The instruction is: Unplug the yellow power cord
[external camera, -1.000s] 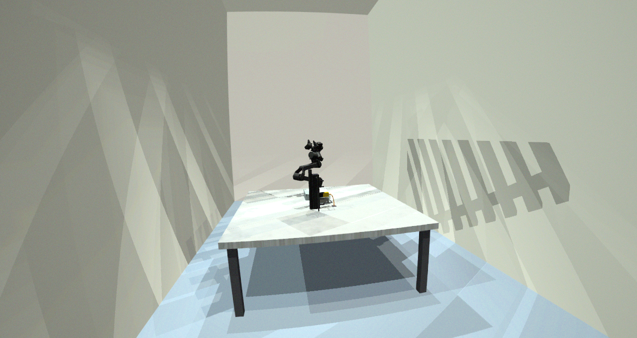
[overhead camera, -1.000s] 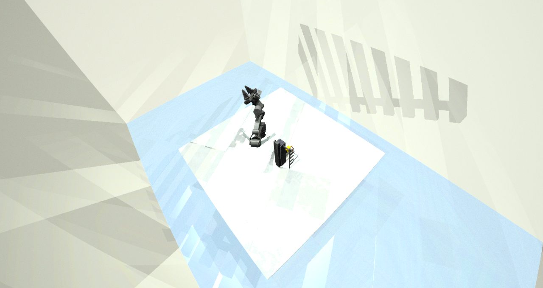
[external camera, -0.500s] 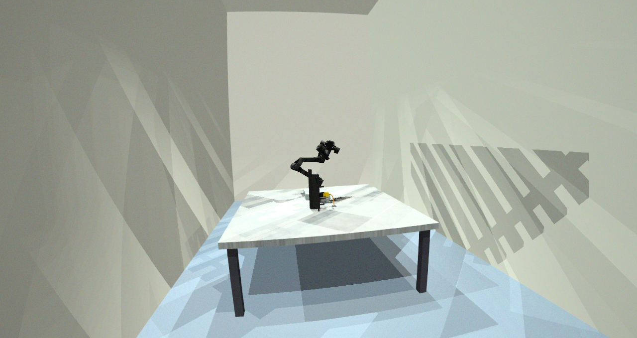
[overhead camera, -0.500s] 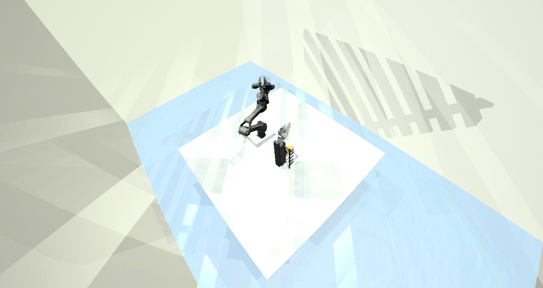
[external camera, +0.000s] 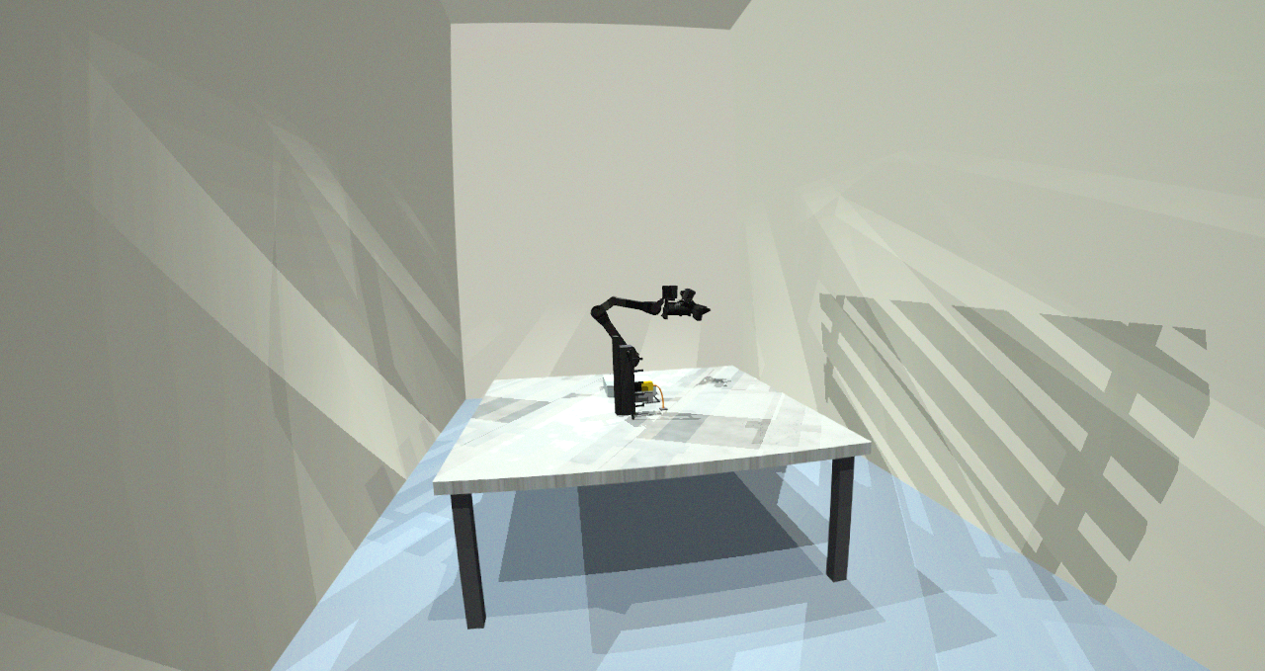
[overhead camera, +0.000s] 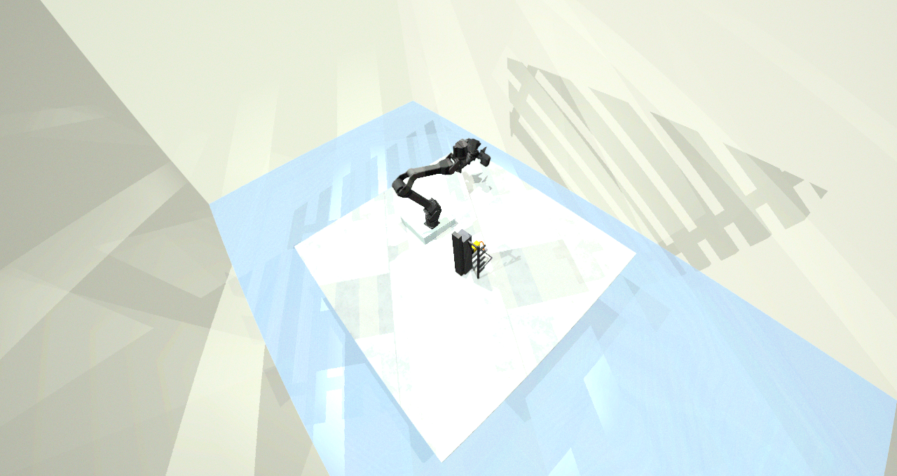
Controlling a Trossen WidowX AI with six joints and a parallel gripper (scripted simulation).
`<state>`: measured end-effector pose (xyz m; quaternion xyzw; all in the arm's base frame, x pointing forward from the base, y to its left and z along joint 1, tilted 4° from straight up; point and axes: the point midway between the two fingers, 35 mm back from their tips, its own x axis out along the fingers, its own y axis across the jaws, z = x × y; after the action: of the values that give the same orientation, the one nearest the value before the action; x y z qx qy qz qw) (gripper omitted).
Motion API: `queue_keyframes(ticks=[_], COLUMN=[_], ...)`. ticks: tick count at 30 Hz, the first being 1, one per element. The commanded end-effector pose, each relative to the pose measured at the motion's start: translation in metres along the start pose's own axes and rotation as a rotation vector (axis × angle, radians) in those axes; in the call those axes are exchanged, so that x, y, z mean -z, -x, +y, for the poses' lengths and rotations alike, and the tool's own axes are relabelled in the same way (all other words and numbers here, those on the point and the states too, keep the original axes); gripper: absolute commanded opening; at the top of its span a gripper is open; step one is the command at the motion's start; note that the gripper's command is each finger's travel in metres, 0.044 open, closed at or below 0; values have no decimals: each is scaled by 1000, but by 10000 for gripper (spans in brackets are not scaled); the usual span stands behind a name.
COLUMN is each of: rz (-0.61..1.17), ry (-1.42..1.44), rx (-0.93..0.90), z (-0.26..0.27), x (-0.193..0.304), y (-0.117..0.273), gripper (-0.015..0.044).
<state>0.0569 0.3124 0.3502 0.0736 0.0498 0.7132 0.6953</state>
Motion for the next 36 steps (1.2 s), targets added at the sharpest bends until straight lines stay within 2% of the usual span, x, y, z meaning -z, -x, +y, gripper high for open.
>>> queue_keyframes(ticks=[1,6,13,18,24,27,36], rz=[177,425,797,1116,1435,1514,1518], ry=[136,252,316,300,186,121,117], rx=[211,406,558,537,347,232,223], z=[-69,-146,-231,-269,-282,-277,-277], x=[24,56,98,131,167,177,178], y=[-2,22,90,158,250,284,284], gripper=[160,160,160,160,160,160,160])
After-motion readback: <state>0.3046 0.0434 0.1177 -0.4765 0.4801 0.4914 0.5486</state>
